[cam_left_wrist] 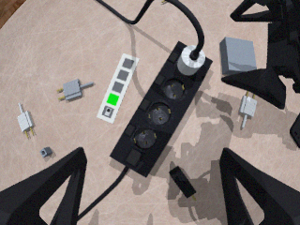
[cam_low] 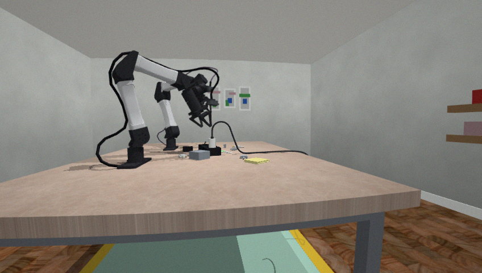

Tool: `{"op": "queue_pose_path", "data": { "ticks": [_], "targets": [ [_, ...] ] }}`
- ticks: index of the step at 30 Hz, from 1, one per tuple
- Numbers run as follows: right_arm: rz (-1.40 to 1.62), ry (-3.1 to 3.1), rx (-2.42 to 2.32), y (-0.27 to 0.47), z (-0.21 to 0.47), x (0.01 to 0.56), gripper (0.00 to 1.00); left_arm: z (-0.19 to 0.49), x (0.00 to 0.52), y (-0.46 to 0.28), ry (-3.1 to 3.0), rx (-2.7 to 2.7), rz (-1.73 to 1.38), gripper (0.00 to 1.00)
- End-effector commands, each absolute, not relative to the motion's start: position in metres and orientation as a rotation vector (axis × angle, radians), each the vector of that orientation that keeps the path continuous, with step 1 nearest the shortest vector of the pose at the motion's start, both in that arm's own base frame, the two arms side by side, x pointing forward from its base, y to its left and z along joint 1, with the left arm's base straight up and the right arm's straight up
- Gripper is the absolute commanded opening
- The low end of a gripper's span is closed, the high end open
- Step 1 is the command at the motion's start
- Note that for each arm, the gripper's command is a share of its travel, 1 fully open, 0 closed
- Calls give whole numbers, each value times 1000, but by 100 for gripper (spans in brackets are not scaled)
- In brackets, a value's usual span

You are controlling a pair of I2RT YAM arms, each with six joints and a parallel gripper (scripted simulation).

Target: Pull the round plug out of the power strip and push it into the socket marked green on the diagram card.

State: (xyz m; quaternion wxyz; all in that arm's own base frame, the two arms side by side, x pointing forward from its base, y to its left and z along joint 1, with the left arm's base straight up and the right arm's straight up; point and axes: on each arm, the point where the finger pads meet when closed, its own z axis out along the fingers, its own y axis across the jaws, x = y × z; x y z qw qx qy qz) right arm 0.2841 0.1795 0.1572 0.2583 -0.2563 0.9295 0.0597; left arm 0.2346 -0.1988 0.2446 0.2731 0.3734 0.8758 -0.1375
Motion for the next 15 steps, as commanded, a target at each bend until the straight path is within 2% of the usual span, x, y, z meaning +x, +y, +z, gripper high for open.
{"op": "queue_pose_path", "data": {
  "ticks": [1,4,7,8,15],
  "targets": [
    [170,2498,-691,183,166,291,100,229,260,-228,2159,1162,-483,100],
    [170,2498,-691,183,166,291,100,197,271,-238,2043,1269,-537,100],
    [191,2471,-741,187,168,293,66,162,274,-238,1964,1347,-578,100],
    [199,2465,-774,188,165,292,63,151,274,-237,1942,1368,-590,100],
    [267,2387,-1027,192,156,289,63,107,267,-230,1857,1442,-640,100]
  ]
}}
